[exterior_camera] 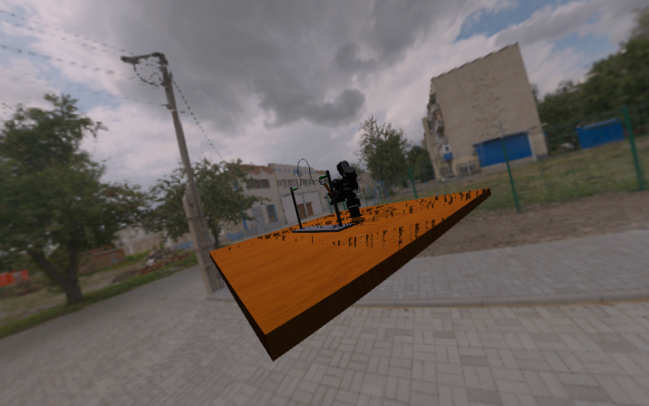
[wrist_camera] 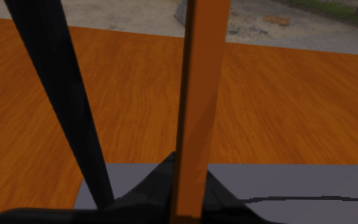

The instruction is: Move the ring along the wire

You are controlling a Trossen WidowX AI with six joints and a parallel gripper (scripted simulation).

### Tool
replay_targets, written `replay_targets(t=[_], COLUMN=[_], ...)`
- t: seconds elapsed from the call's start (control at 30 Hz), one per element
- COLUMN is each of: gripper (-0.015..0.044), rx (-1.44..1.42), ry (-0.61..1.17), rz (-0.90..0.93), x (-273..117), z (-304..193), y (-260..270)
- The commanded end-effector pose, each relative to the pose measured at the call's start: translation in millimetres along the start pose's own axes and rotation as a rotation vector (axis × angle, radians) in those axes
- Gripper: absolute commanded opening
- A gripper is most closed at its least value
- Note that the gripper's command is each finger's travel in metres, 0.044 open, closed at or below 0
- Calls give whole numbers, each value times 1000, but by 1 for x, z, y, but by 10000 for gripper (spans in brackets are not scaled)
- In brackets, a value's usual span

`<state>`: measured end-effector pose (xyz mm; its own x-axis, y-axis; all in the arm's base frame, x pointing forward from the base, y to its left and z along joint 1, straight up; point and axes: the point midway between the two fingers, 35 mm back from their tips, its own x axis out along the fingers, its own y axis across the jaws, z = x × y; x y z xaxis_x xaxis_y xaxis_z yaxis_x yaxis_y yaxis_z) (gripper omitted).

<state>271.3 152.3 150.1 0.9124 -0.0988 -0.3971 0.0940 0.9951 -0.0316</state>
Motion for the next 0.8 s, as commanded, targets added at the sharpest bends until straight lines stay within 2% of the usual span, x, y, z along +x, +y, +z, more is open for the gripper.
replay_targets(t=[0.0,0.43,0.77], gripper=[-150,-150,112], rx=[0,0,0], ry=[1,1,0], rz=[-4,-4,-1], x=[1,1,0], z=[-1,-1,0], y=[0,0,0])
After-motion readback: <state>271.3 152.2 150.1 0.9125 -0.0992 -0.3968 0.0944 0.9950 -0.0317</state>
